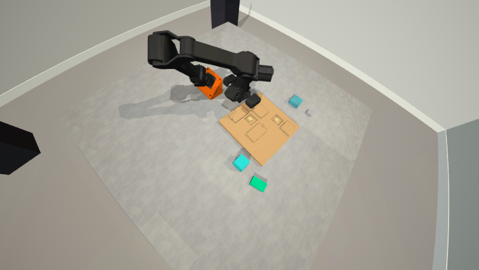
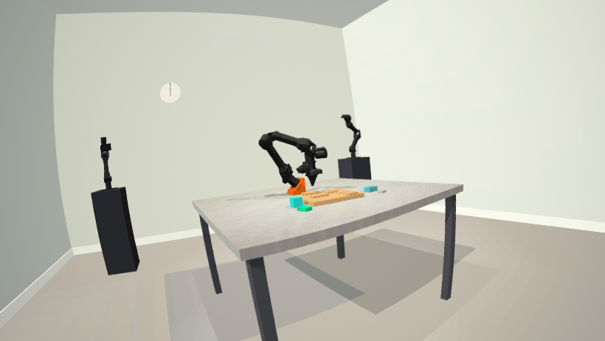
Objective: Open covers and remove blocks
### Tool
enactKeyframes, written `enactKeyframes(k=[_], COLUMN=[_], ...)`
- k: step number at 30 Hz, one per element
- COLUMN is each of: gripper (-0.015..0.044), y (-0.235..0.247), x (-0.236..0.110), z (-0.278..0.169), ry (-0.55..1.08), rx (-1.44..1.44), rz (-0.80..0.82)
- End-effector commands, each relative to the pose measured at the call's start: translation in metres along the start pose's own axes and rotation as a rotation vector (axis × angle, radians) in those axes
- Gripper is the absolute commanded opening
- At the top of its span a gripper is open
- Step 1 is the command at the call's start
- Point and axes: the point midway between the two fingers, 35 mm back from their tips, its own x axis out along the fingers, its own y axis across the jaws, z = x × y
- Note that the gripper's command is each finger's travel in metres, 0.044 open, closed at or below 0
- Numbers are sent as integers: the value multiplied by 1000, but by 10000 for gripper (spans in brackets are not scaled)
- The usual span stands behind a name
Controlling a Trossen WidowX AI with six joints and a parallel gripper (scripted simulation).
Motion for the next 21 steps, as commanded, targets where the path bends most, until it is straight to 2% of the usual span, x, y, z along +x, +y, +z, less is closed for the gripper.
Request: enactKeyframes(k=[1, 21], gripper=[0, 0], y=[0, -1], x=[5, 25], z=[0, 1], ry=[-2, -3], rx=[-4, -4], rz=[2, 2])
